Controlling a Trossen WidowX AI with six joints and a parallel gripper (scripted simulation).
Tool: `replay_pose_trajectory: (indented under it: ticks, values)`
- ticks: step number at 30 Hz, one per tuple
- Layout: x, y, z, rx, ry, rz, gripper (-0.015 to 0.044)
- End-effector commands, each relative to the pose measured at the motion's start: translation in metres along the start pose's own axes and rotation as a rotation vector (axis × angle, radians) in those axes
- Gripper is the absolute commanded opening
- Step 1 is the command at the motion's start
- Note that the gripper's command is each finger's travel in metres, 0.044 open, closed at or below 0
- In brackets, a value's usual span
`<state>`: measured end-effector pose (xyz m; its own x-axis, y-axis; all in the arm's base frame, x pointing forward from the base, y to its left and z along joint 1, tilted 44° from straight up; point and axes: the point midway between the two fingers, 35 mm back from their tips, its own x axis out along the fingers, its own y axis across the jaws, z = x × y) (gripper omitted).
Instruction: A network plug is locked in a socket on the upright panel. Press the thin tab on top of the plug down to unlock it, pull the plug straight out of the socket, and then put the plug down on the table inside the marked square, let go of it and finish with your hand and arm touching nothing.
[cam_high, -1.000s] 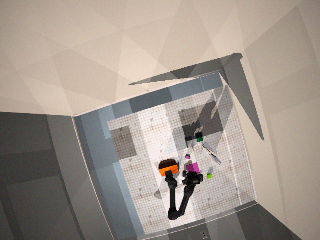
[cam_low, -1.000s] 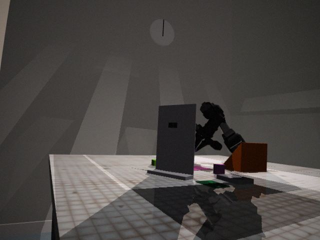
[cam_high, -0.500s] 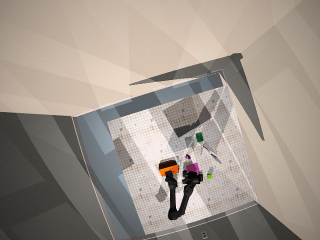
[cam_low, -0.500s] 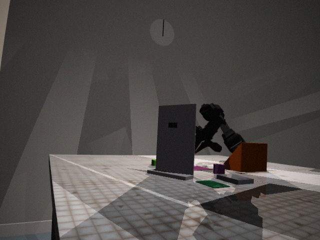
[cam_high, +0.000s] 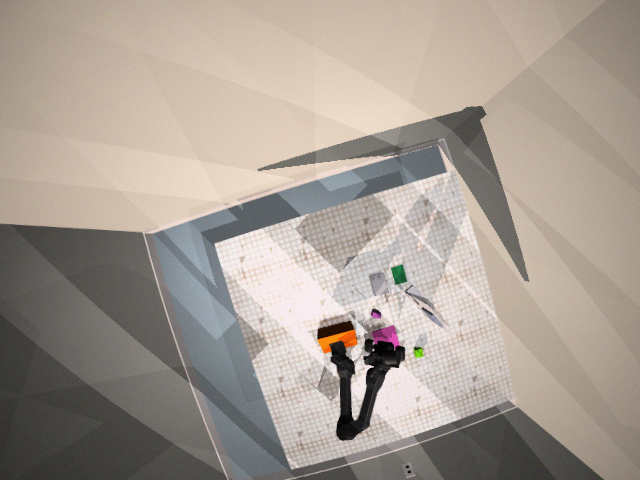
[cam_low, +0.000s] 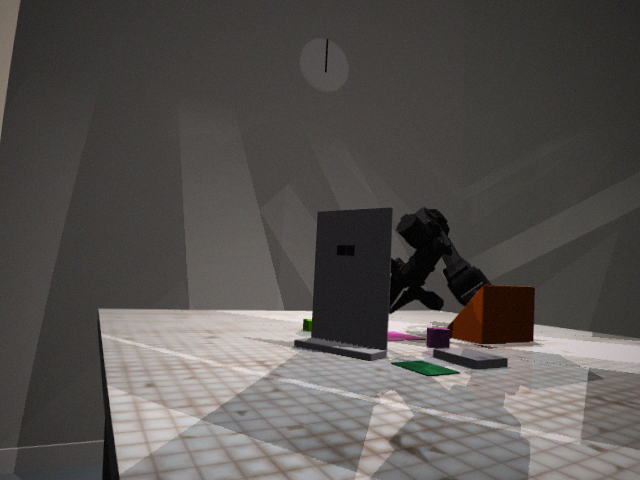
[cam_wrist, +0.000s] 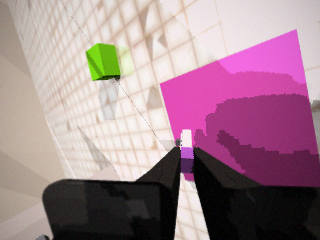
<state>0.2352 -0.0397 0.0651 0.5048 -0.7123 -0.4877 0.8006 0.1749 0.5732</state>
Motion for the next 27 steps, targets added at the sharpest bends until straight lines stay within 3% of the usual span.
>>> replay_pose_trajectory:
  ticks: [1,27]
  values:
    - [0.004,-0.004,-0.001,-0.007,0.003,-0.004,0.0000]
    - [0.023,-0.018,0.002,-0.008,0.000,0.002,0.0000]
